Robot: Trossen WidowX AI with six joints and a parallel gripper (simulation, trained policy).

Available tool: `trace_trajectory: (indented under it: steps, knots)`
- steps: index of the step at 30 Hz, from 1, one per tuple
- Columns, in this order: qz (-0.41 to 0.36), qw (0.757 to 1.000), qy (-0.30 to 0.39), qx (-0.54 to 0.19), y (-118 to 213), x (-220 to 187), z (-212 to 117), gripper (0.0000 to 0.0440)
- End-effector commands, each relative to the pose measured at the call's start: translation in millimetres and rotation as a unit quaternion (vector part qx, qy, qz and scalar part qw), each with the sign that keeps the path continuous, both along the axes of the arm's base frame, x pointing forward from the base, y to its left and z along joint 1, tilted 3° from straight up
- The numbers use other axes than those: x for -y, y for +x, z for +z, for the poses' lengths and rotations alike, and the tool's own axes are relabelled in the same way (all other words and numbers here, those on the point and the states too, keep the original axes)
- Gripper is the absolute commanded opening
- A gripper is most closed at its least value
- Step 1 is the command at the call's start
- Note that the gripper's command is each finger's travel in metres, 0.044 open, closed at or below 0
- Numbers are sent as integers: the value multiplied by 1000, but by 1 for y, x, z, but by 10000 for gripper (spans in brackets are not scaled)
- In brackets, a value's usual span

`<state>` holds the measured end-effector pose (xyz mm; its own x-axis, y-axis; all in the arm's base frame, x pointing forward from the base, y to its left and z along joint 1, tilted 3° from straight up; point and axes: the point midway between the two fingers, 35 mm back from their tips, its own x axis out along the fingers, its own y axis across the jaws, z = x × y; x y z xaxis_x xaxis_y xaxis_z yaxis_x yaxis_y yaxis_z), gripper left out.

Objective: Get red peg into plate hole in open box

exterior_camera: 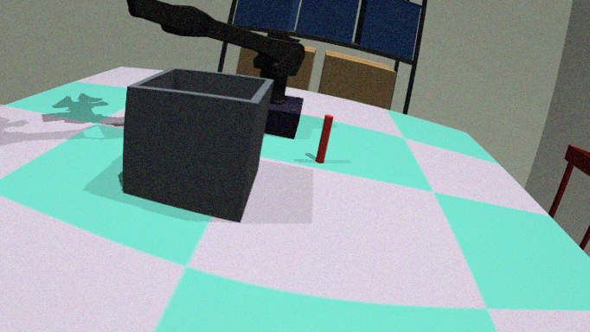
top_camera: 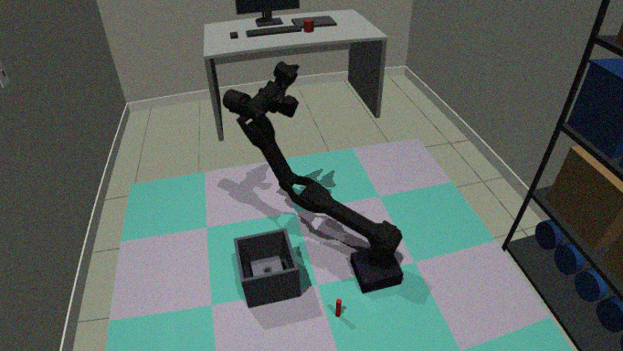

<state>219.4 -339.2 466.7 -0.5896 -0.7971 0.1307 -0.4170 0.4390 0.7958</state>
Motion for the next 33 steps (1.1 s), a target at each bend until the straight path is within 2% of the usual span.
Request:
trace_trajectory:
  steps: [1,2,9,17,25,33]
  knots:
    - [-4,1000,-14,10,-4,0,2,424]
    - [-7,999,-28,20,-9,0,3,440]
    - [-28,988,-121,94,-40,2,13,440]
    - [-48,957,-231,172,-75,-1,22,440]
    - [-62,907,-342,237,-110,-9,30,440]
    - [-70,841,-453,288,-144,-21,37,440]
